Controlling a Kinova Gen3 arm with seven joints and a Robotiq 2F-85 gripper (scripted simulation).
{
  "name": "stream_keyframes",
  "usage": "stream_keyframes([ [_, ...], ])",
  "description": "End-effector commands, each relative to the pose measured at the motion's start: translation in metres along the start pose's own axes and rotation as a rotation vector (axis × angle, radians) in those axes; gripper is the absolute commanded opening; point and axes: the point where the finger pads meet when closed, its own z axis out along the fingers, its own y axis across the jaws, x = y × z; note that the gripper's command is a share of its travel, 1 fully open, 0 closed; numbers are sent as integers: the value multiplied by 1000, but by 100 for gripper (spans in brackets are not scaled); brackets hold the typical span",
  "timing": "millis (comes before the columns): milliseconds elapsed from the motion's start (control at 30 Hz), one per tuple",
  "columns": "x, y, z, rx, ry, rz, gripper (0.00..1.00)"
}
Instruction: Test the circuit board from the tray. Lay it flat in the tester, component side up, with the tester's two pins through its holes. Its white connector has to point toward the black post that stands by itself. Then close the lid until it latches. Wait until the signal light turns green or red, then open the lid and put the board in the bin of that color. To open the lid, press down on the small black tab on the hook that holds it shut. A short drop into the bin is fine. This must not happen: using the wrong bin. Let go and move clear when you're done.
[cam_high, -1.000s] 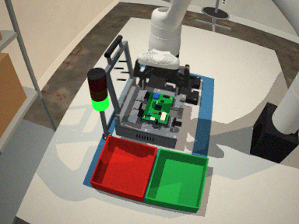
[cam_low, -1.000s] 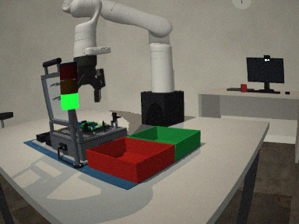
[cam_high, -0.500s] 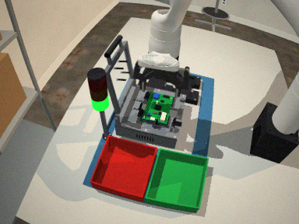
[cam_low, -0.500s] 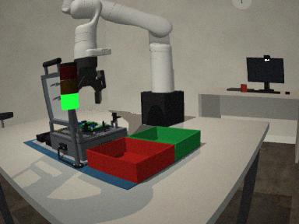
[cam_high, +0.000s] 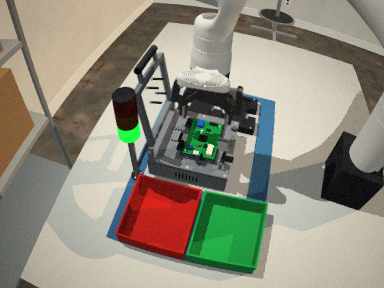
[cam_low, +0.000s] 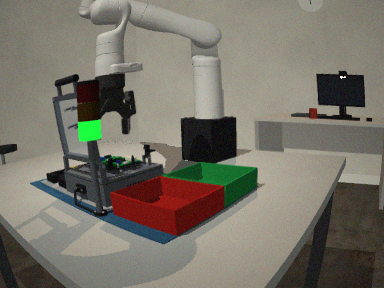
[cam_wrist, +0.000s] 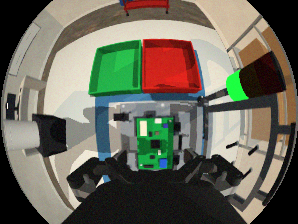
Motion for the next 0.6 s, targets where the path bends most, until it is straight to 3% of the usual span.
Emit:
stream_keyframes([
  [0, 3, -2, 7, 0, 3, -1, 100],
  [567, 2, 2, 57, -3, 3, 4, 100],
])
